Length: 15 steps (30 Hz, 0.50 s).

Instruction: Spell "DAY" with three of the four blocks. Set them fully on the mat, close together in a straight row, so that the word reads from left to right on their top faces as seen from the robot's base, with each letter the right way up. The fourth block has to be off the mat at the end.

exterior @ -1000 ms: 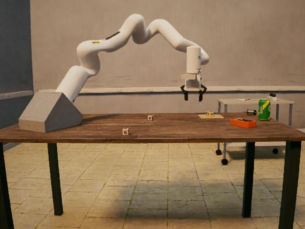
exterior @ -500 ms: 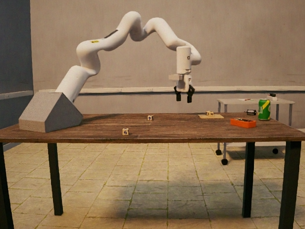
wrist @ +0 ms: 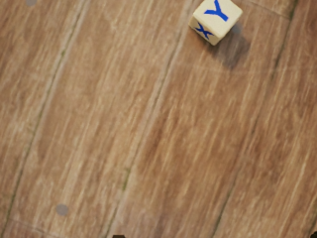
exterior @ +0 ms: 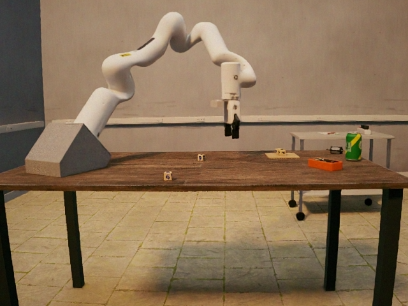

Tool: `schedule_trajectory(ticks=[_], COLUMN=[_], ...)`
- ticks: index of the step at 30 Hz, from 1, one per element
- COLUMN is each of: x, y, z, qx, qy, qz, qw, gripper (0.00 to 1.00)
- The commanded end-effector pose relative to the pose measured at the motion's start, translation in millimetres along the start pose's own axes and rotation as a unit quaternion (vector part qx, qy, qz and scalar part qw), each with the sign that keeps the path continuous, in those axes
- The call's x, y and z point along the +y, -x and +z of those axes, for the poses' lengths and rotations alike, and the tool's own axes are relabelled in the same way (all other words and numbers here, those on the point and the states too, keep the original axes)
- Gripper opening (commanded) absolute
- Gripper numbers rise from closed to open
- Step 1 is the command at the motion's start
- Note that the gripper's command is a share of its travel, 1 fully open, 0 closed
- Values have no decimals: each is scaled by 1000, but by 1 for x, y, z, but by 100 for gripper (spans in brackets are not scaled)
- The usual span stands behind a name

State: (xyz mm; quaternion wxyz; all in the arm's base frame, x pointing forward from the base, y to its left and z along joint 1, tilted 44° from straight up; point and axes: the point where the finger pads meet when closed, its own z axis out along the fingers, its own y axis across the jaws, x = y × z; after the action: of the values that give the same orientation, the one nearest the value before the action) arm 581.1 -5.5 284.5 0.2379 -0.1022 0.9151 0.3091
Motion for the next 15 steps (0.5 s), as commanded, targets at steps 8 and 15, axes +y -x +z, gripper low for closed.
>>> schedule_trajectory(ticks=[8, 15], x=[4, 8], y=[-62, -97], z=[0, 0], qx=[-1, 0], qy=[-8, -12], qz=[159, 242], qw=[987, 970], gripper=[100, 100])
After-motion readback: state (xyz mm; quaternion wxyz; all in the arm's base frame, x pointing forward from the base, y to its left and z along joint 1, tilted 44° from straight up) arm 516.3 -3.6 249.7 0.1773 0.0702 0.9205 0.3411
